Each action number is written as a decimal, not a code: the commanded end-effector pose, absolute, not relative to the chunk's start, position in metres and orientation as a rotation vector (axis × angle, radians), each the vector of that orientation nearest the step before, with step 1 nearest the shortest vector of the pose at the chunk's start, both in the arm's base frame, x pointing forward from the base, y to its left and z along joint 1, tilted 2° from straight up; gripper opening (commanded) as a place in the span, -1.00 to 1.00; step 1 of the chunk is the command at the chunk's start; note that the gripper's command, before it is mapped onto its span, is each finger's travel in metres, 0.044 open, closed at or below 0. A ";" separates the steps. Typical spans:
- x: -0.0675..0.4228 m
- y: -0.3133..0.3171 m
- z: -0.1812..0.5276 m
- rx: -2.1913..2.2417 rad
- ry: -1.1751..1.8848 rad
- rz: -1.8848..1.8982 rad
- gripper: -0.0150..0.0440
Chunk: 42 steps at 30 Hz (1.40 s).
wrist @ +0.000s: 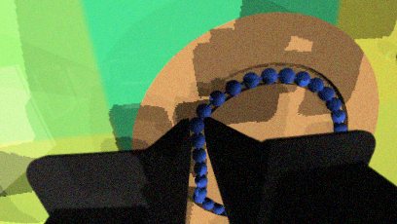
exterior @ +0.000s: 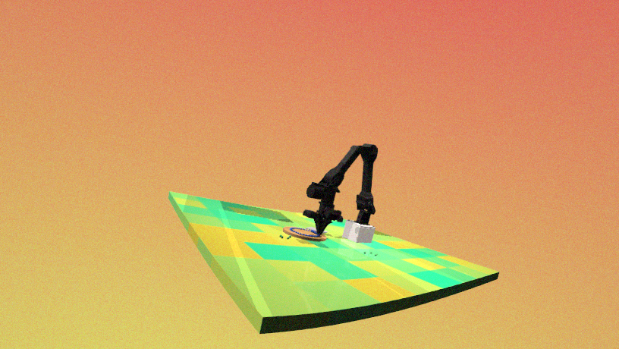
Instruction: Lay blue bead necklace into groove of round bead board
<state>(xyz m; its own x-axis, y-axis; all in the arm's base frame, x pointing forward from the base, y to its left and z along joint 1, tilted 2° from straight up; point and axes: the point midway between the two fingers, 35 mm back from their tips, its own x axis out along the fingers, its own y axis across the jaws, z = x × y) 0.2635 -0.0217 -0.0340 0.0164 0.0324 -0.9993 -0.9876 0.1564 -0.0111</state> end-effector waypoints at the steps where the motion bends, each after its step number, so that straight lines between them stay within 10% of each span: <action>1: 0.264 -0.022 -0.034 -1.076 1.245 1.099 -0.40; 17: 0.263 -0.022 -0.033 -1.073 1.248 1.102 1.00; 37: 0.262 -0.022 -0.029 -1.070 1.247 1.100 1.00; 42: 0.263 -0.023 -0.026 -0.801 1.381 0.839 0.56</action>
